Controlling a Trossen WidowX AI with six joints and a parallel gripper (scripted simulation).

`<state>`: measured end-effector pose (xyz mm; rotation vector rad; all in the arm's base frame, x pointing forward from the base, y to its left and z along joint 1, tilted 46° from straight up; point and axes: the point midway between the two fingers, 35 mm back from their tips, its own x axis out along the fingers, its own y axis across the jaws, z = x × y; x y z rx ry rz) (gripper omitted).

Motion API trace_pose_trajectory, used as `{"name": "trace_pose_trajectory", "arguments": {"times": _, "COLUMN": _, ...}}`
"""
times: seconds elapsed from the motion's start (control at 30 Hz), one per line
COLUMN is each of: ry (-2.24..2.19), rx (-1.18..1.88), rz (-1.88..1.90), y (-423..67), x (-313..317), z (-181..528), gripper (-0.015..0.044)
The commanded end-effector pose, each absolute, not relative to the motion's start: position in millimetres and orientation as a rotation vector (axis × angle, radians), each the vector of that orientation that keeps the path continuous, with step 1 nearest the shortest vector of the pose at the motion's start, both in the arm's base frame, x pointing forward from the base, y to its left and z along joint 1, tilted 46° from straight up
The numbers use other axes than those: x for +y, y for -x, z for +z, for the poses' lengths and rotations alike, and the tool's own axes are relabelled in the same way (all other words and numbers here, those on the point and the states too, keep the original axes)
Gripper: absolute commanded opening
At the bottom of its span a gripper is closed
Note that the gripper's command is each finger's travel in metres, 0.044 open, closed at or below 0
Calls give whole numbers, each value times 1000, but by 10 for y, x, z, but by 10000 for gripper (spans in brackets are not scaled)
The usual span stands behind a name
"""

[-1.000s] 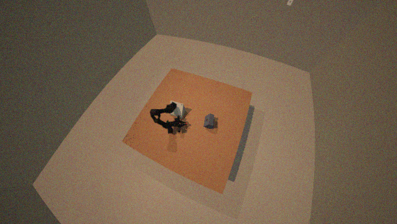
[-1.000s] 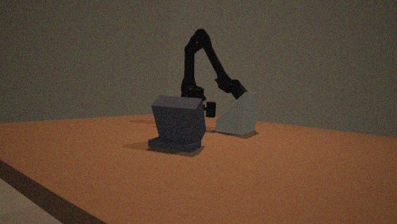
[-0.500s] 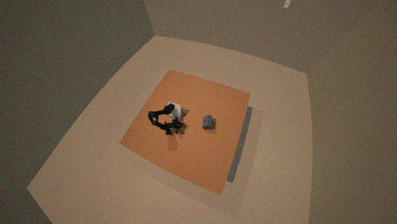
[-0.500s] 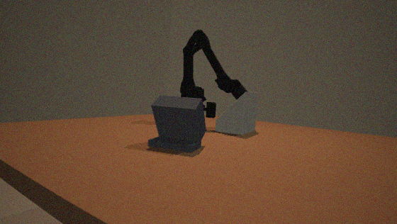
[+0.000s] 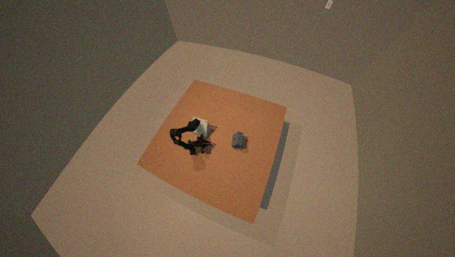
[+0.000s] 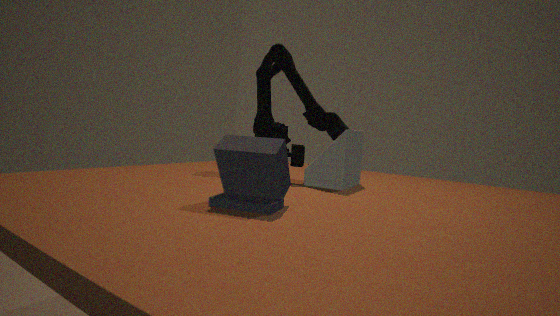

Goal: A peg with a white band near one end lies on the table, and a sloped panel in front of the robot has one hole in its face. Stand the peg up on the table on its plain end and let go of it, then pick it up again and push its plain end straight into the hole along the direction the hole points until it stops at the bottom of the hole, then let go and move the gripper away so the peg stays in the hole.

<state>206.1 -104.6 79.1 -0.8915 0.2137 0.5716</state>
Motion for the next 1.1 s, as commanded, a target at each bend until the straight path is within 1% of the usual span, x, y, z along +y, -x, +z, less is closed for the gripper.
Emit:
{"name": "trace_pose_trajectory", "arguments": {"times": 0.0, "ry": 892, "rx": 215, "rz": 571, "y": -2054, "x": -1070, "z": 780, "gripper": 51}}
{"name": "trace_pose_trajectory", "arguments": {"times": 0.17, "ry": 890, "rx": 207, "rz": 574, "y": -2056, "x": -1051, "z": 791, "gripper": 56}}
{"name": "trace_pose_trajectory", "arguments": {"times": 0.27, "ry": 890, "rx": 207, "rz": 574, "y": -2056, "x": -1051, "z": 792, "gripper": 130}}
{"name": "trace_pose_trajectory", "arguments": {"times": 1.07, "ry": 890, "rx": 207, "rz": 574, "y": -2056, "x": -1051, "z": 792, "gripper": 130}}
